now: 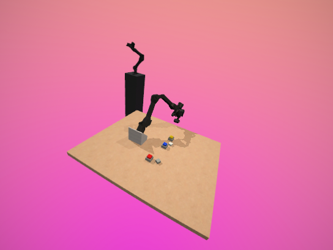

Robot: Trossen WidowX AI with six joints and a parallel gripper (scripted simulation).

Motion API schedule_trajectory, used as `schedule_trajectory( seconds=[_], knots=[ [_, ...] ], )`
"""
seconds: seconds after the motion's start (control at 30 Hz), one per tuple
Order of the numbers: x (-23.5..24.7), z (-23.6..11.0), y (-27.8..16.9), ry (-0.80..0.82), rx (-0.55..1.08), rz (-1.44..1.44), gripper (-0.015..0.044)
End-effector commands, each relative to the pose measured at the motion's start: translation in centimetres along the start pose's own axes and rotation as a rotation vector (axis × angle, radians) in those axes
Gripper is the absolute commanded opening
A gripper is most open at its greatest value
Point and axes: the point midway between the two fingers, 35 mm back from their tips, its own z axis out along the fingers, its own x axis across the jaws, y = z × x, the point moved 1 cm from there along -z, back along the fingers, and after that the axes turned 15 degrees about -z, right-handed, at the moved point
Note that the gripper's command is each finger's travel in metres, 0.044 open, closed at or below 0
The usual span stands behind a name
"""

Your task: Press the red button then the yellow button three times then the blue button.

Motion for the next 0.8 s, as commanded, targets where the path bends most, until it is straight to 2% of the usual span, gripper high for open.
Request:
schedule_trajectory(
  seconds=[0.0, 0.23, 0.4, 0.6, 0.77],
  knots=[
    [5.9, -0.9, -4.5, 0.162, 0.101, 0.115, 0.04],
    [16.3, -5.3, -11.5, 0.421, 0.266, 0.303, 0.04],
    [23.9, -9.7, -15.1, 0.588, 0.374, 0.527, 0.04],
    [32.5, -17.2, -17.2, 0.755, 0.509, 0.852, 0.04],
    [38.9, -24.5, -17.0, 0.845, 0.639, 1.196, 0.04]
  ],
)
